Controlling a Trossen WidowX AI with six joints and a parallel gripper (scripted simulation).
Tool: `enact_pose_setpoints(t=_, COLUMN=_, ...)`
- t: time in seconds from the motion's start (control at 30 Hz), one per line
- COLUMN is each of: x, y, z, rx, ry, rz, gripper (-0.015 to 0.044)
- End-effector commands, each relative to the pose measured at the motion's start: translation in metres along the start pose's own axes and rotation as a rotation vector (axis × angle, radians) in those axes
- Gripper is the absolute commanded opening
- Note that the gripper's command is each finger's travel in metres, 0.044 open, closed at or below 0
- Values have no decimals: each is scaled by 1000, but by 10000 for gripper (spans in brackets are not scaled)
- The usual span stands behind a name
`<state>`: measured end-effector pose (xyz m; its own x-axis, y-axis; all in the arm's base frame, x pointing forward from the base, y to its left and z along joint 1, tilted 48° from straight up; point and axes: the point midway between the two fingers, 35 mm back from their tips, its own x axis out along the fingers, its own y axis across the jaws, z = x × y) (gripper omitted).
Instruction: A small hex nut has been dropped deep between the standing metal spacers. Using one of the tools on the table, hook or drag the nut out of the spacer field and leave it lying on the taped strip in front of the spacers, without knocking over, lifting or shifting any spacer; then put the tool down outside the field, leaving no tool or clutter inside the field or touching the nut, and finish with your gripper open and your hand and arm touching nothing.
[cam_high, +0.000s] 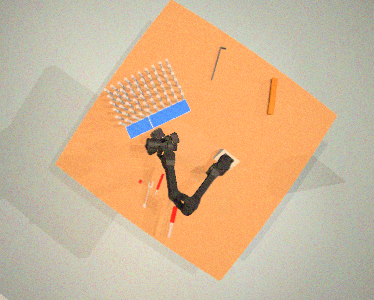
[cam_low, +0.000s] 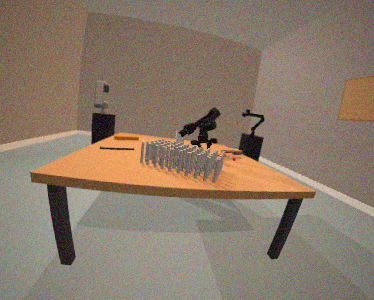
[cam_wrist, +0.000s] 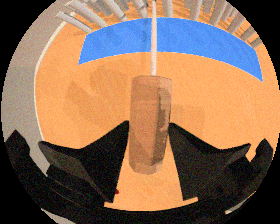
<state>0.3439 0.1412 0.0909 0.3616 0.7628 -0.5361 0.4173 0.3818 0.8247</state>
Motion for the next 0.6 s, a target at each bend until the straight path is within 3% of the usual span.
enact_pose_setpoints(t=0.0, x=0, y=3, z=5, rx=-9, ry=-1, rz=7, gripper=0)
enact_pose_setpoints(t=0.57, x=3, y=3, z=15, rx=-9, ry=-2, rz=7, gripper=0)
